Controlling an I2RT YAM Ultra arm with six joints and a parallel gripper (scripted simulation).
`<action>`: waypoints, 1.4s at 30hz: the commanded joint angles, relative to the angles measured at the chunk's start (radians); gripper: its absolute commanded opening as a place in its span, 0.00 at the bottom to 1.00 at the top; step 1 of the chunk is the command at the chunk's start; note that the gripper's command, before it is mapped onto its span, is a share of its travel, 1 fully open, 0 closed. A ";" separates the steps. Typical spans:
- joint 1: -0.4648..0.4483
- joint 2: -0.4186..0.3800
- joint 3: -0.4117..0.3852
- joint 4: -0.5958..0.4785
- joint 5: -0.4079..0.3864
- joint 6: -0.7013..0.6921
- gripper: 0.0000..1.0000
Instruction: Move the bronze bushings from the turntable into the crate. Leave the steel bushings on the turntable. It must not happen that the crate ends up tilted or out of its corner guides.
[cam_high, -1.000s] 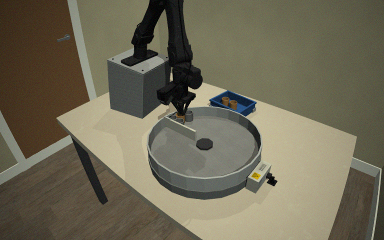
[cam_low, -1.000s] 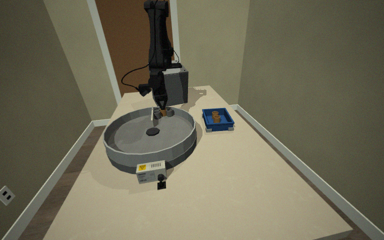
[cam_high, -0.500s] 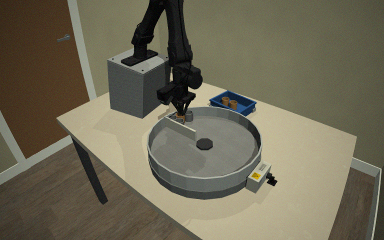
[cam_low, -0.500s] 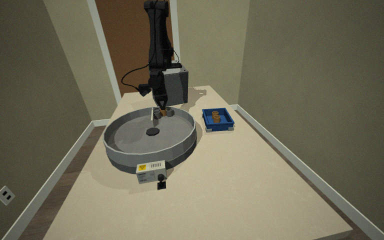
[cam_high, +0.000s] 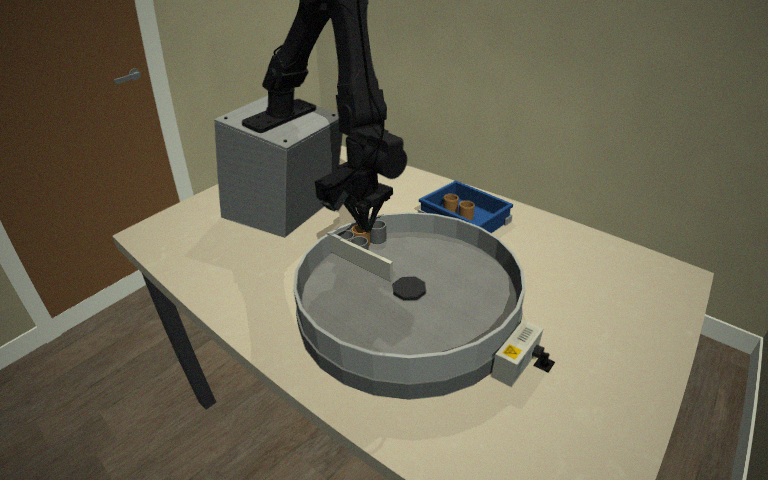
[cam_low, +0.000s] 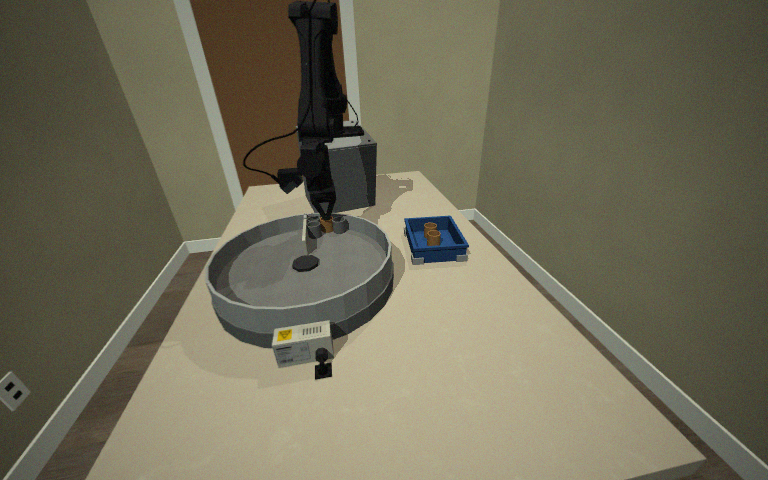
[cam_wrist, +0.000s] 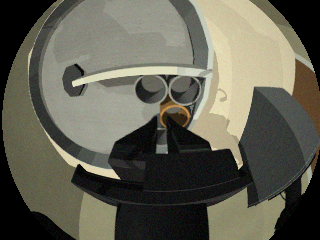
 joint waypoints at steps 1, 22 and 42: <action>-0.001 -0.020 0.029 -0.015 0.012 0.005 0.13; -0.001 -0.020 0.030 -0.015 0.012 0.005 0.13; -0.009 -0.031 -0.003 -0.008 0.012 -0.001 0.13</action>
